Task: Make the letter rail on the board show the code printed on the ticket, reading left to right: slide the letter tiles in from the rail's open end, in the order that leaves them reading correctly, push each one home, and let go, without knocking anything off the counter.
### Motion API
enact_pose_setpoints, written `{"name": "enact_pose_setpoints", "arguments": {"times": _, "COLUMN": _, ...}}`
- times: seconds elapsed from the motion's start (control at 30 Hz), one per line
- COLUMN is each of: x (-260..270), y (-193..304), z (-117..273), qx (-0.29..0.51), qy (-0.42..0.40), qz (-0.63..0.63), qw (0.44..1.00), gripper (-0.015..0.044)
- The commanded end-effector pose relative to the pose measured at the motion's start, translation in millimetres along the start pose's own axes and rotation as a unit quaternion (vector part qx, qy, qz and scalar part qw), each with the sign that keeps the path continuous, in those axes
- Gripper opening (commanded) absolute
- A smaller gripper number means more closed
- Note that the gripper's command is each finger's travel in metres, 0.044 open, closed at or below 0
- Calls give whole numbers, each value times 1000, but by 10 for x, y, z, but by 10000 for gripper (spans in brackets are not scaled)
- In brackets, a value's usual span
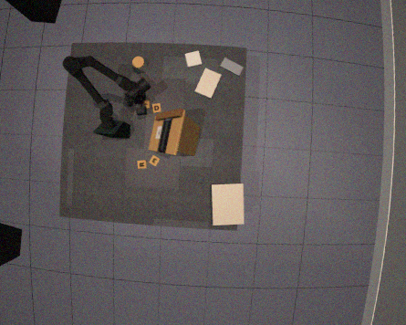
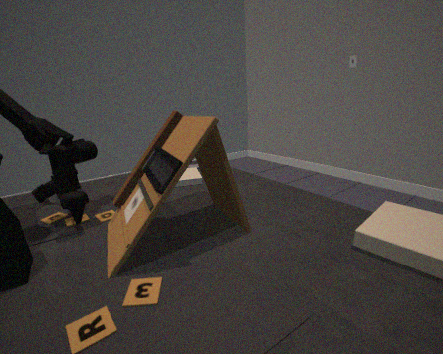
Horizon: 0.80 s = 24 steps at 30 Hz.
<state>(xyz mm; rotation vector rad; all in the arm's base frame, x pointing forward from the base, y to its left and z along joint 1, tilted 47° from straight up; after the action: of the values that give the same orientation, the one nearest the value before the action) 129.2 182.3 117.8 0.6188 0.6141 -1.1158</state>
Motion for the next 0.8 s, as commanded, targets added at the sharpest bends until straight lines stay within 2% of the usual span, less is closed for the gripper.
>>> {"name": "enact_pose_setpoints", "arguments": {"times": 0.0, "x": 0, "y": 0, "z": 30, "qx": 0, "qy": 1, "qz": 2, "qw": 1000, "gripper": 0}}
{"name": "enact_pose_setpoints", "arguments": {"times": 0.77, "x": 38, "y": 12, "z": 179, "qx": 0, "qy": 0, "qz": 2, "qw": 1000, "gripper": 0}}
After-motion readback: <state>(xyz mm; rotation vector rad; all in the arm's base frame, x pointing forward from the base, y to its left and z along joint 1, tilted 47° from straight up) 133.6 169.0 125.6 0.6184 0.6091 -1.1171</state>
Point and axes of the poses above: the point midway between the two fingers, 35 mm back from their tips, its own z axis back along the fingers, its own x axis across the jaws, y = z × x, the point moved 7 cm from there along z, back along the fingers, and after that the axes turned 2 degrees about z, right-handed, at the moved point
